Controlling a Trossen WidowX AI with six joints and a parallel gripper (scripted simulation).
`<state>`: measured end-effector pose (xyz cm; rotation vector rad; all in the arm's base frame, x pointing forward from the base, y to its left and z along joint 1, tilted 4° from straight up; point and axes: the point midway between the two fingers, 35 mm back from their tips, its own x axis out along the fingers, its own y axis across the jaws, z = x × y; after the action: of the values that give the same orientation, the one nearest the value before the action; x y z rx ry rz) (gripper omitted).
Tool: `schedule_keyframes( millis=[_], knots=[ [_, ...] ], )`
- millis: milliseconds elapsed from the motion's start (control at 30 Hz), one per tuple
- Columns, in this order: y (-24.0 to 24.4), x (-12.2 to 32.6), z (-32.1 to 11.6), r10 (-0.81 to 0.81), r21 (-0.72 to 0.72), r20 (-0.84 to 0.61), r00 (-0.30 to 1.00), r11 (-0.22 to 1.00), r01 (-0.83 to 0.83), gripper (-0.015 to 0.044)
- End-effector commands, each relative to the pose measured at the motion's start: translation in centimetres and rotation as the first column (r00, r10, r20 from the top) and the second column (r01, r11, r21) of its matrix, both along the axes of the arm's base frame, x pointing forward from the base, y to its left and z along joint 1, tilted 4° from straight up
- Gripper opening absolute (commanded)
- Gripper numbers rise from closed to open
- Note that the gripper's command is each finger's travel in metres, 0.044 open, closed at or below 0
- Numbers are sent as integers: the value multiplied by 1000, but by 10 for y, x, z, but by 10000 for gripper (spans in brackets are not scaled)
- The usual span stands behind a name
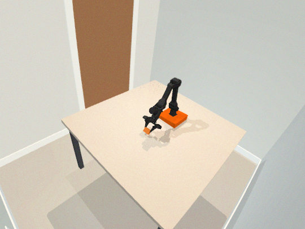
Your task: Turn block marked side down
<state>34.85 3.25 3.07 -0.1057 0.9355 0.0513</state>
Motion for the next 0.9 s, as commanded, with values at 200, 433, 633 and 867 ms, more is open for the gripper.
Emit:
schedule_keyframes(
  millis=[200,433,633,867],
  knots=[
    [0,11,-23,13,6,108,994,1000,-13,0],
    [1,14,-36,28,5,193,981,1000,-30,0],
    [0,15,-42,31,11,267,963,999,-35,0],
    [-1,11,-46,31,19,352,935,999,-40,0]
  ],
)
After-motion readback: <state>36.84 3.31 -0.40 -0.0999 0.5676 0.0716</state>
